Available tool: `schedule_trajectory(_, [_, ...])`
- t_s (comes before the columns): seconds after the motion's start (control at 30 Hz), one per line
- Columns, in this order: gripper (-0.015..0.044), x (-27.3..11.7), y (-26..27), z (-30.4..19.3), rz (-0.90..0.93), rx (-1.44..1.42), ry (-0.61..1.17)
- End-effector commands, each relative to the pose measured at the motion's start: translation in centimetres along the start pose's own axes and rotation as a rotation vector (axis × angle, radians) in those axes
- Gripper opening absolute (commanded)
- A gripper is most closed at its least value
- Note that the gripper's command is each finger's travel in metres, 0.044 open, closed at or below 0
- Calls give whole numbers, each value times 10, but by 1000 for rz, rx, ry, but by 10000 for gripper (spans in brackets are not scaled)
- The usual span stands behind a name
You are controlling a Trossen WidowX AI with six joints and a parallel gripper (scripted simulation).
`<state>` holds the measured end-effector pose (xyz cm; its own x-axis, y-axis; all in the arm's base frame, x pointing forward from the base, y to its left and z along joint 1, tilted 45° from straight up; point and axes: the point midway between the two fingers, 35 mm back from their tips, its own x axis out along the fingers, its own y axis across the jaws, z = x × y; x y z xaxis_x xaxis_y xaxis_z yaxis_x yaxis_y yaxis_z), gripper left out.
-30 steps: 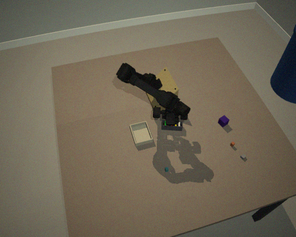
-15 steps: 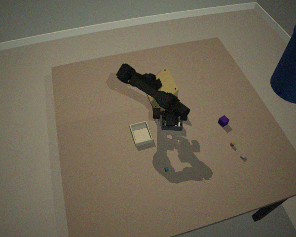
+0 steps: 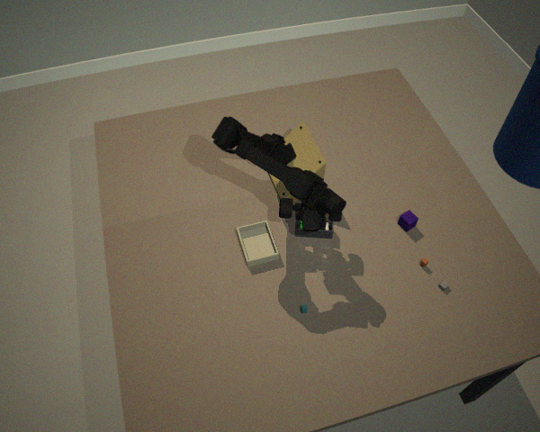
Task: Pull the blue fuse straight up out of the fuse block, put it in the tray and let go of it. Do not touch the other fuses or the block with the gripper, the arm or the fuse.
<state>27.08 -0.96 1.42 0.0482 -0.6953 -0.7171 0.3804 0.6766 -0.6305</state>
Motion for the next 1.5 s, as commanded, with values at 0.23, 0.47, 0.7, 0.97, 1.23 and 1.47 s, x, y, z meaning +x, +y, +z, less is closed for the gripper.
schedule_trajectory(0.23, [74, 5, -1, -1, -6, -8, 2])
schedule_trajectory(0.47, [27, 3, -1, -1, -3, -1, 3])
schedule_trajectory(0.7, [0, 3, -1, -1, -3, -1, 3])
schedule_trajectory(0.97, [0, 0, -1, -1, -3, -1, 3])
schedule_trajectory(1.23, [0, -4, 0, -1, -2, -2, 3])
schedule_trajectory(1.47, [0, -8, 0, -1, -2, -3, 3])
